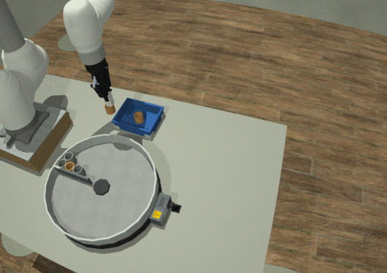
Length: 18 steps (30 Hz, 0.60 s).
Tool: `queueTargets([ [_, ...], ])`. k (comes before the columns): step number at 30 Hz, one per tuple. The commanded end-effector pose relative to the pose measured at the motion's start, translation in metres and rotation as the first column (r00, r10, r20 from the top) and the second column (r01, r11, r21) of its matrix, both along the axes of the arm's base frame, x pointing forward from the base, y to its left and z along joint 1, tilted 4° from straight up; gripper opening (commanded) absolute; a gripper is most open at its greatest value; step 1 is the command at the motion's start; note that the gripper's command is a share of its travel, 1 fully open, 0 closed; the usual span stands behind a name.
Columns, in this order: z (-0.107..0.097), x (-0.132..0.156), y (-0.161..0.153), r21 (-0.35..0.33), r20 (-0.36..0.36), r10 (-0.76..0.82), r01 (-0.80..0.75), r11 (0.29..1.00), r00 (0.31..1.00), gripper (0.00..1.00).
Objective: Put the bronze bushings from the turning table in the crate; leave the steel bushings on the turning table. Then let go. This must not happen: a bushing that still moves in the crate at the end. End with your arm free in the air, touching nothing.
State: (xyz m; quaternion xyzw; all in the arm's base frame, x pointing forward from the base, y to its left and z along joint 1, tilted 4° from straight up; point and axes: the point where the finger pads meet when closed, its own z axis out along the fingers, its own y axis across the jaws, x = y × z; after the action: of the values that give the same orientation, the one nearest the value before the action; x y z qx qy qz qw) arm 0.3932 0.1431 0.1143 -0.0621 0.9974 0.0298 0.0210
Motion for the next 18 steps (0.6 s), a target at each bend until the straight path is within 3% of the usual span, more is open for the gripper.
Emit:
queueTargets([
  [1,0.001,0.014,0.03,-0.01,0.006,-0.003,0.003,1.0,1.0,0.0],
  [9,0.004,0.025,0.067,-0.01,0.006,-0.003,0.003,1.0,1.0,0.0],
  [18,0.004,0.027,0.073,-0.01,0.006,-0.003,0.003,1.0,1.0,0.0],
])
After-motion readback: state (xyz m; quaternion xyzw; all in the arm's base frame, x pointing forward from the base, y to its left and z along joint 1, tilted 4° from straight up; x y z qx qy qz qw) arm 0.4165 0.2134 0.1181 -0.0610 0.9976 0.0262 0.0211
